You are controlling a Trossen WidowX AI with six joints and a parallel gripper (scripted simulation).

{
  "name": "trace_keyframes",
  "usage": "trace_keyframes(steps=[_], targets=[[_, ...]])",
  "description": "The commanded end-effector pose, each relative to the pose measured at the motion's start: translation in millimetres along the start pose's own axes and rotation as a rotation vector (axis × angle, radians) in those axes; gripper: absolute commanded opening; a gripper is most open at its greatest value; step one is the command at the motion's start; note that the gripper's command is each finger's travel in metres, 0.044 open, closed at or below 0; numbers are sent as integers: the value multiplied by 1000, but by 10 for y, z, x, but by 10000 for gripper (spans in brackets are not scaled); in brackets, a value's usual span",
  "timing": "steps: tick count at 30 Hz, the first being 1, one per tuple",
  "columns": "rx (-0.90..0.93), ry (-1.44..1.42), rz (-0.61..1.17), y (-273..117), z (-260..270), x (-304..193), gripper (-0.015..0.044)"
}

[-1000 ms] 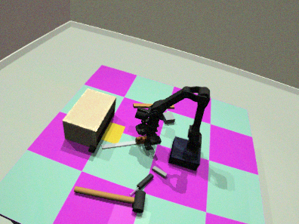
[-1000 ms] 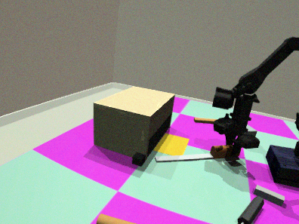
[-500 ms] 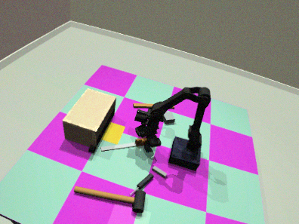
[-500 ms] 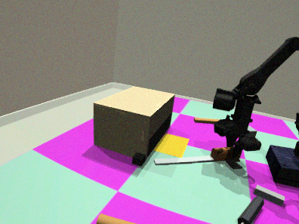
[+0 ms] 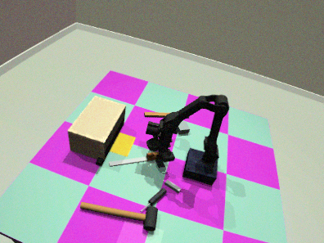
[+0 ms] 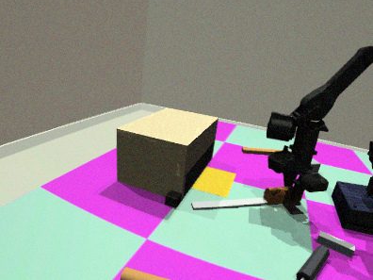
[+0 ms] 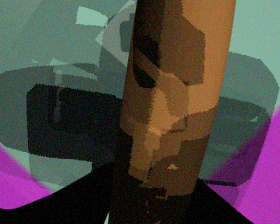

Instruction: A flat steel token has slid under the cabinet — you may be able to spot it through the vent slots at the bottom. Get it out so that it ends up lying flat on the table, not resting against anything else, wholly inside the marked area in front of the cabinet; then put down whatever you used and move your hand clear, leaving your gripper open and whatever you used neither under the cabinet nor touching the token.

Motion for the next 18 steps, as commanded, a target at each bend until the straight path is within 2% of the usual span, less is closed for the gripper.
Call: trace_keyframes(steps=[1, 18], targets=[[0, 2, -4, -3, 47, 22, 0], [1, 2, -4, -3, 205, 78, 0]])
Point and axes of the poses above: the point midway between the two fingers, 35 mm back from their tips, its own y axis out along the fingers, its own z axis across the jaws, x = y × z, the point moved 4 cm from there along -y, back along the fingers, and after that the axes turned 1 degree about -y, right-handed, at the moved point
